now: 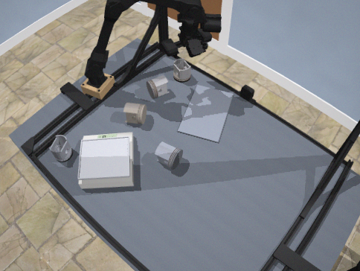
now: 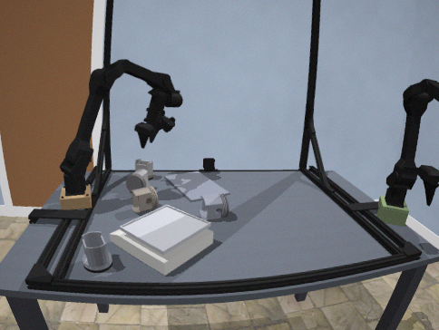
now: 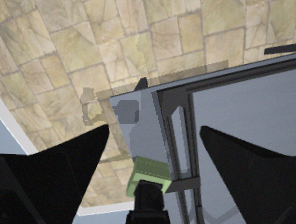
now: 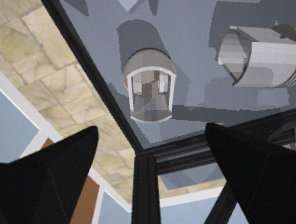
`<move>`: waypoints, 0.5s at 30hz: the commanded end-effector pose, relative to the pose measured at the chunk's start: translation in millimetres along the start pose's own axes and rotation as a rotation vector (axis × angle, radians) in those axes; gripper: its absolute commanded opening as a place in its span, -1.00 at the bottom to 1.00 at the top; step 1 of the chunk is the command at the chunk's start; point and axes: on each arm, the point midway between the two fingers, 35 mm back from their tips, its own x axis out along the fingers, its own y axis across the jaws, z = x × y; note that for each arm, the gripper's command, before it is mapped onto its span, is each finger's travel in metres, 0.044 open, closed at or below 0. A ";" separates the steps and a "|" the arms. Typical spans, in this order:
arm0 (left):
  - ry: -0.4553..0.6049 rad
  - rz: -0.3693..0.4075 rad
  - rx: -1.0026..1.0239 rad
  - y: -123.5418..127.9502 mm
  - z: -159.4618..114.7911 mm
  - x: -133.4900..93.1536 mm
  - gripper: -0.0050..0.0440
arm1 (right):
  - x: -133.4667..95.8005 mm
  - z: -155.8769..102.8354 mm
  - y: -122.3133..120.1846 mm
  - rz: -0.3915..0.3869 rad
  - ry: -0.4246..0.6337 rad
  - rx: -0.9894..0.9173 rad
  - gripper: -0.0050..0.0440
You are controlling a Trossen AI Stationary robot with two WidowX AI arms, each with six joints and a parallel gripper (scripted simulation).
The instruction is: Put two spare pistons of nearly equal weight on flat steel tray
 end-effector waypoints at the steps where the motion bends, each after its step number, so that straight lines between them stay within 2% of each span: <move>1: 0.001 -0.002 0.001 -0.3 -0.2 0.1 1.00 | 9.6 1.5 -1.9 -0.010 0.007 0.008 0.75; 15: 0.001 -0.002 0.001 -0.3 -0.2 0.1 1.00 | 29.0 6.6 -2.2 -0.010 0.007 0.008 0.75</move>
